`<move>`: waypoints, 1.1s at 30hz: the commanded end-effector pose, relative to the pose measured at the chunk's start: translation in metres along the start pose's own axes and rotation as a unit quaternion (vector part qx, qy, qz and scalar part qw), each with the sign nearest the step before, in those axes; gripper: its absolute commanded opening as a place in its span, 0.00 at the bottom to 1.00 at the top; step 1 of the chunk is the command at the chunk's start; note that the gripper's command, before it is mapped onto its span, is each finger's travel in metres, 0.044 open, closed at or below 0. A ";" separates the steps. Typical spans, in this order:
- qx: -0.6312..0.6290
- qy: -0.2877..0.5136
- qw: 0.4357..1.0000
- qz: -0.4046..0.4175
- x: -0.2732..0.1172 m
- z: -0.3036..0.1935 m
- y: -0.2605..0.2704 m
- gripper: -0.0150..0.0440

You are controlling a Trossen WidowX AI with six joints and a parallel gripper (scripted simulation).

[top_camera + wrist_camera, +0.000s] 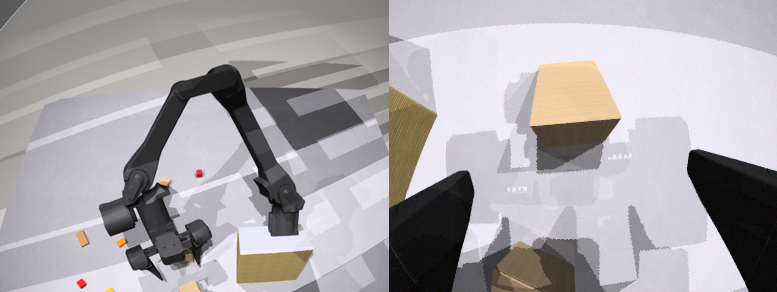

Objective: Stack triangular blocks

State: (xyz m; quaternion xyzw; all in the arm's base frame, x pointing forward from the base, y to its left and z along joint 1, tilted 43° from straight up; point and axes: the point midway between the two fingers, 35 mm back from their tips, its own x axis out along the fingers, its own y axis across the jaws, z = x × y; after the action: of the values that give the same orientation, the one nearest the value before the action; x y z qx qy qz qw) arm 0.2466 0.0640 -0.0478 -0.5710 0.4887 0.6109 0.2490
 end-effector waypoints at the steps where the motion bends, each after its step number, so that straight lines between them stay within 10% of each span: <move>1: -0.004 -0.008 1.000 -0.003 -0.002 0.000 0.000 1.00; 33: -0.002 -0.005 1.000 0.003 0.047 -0.001 -0.002 1.00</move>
State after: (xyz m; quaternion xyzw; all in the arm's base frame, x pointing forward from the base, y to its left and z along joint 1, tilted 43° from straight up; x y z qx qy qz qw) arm 0.2408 0.0542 -0.0874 -0.5659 0.4882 0.6147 0.2520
